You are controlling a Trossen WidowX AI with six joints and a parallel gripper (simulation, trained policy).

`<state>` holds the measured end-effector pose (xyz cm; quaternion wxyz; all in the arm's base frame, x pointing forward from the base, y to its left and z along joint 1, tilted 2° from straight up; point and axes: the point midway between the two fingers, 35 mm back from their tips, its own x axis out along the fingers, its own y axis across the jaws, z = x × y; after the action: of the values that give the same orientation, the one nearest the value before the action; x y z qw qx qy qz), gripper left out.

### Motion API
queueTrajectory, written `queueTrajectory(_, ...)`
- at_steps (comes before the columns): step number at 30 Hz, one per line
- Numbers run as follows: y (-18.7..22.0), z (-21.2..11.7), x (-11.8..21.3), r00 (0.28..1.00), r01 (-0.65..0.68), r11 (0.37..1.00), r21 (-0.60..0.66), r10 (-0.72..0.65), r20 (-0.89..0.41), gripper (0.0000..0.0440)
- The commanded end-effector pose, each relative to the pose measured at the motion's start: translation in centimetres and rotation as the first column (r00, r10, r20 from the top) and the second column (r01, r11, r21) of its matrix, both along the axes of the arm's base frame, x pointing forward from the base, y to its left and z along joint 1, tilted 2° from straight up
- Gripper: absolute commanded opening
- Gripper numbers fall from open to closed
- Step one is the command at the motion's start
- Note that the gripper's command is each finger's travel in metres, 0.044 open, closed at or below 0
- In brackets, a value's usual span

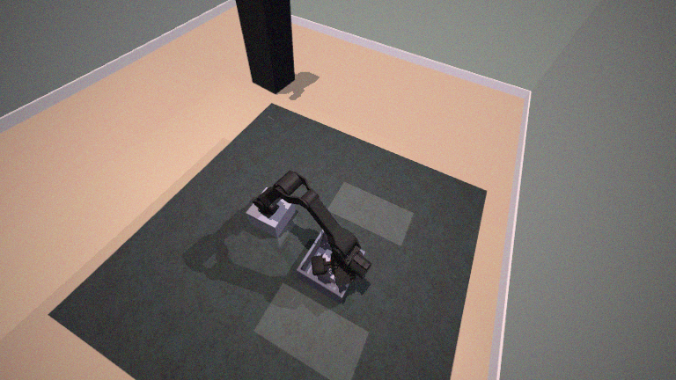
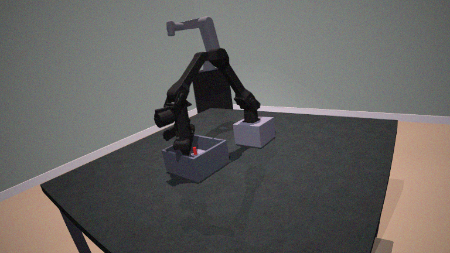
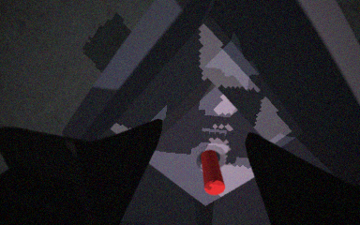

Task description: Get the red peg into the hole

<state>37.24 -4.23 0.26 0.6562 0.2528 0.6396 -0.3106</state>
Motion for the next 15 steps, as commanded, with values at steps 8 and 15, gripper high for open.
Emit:
queueTrajectory(8,0.0,1.9,4.6,0.996,-0.026,0.996,0.090,0.018,0.082,0.0440)
queueTrajectory(15,0.4,3.3,7.1,0.988,-0.050,0.991,0.123,0.031,0.149,0.0440)
